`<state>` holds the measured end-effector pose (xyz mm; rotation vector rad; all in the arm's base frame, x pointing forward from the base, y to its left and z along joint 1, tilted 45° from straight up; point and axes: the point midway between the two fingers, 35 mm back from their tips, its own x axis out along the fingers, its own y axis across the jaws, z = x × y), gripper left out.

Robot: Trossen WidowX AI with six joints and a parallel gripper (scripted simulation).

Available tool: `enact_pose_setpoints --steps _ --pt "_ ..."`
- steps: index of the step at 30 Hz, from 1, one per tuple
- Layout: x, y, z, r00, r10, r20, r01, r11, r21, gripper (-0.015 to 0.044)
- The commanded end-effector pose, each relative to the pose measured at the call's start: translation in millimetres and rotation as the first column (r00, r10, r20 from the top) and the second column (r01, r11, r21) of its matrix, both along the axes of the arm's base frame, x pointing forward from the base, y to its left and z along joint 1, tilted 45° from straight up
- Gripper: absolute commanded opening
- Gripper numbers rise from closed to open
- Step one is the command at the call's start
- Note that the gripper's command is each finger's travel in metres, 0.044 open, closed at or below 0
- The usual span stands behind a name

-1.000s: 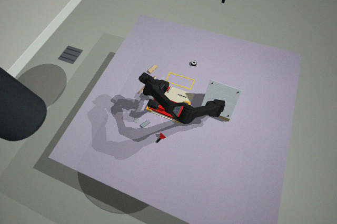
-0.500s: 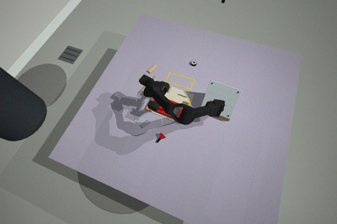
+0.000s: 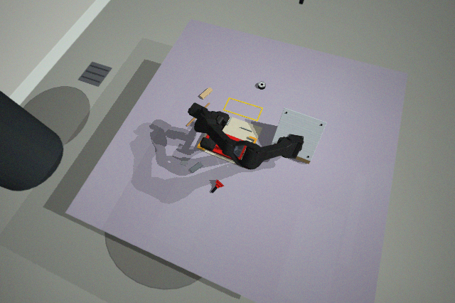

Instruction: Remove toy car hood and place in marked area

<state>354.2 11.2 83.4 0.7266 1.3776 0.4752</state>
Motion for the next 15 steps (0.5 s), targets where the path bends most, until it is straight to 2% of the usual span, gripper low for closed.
enact_pose_setpoints --steps 1,15 --pt "0.0 1.4 -1.3 1.0 -0.004 -0.003 0.004 1.0 0.004 0.044" --pt "1.1 6.2 -6.1 1.0 -0.004 -0.002 0.004 1.0 0.004 0.044"
